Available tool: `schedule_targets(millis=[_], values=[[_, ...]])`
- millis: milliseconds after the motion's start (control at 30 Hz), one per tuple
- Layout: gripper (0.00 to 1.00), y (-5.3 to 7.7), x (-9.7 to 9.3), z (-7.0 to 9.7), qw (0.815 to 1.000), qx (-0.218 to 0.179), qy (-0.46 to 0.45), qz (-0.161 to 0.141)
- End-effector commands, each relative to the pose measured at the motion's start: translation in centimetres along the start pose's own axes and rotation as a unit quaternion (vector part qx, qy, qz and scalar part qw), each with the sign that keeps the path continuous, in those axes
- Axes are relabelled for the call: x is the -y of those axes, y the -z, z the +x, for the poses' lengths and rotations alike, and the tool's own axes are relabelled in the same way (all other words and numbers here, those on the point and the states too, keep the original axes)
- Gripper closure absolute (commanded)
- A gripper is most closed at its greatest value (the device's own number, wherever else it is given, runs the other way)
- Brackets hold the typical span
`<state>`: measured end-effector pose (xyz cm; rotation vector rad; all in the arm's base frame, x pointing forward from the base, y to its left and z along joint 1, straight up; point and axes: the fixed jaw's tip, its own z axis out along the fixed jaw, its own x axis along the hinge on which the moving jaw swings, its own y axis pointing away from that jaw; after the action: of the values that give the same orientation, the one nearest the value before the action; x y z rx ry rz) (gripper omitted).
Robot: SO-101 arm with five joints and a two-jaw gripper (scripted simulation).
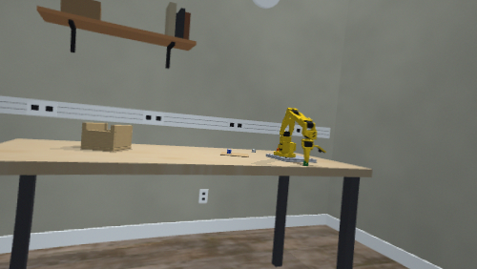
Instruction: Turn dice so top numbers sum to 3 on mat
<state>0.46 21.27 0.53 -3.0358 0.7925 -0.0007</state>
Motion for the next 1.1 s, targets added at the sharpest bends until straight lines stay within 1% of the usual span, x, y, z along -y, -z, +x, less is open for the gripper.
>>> schedule_targets(millis=[0,267,667,1067], values=[[0.72,-0.91,-0.42,0.08,1.000,-0.005,0.008,-0.010],[0.72,-1.42,-0.49,0.12,1.000,-0.005,0.008,-0.010],[0.72,-1.44,-0.47,0.12,1.000,-0.005,0.008,-0.010],[0.77,-1.44,-0.22,0.11,1.000,-0.004,0.008,-0.010]])
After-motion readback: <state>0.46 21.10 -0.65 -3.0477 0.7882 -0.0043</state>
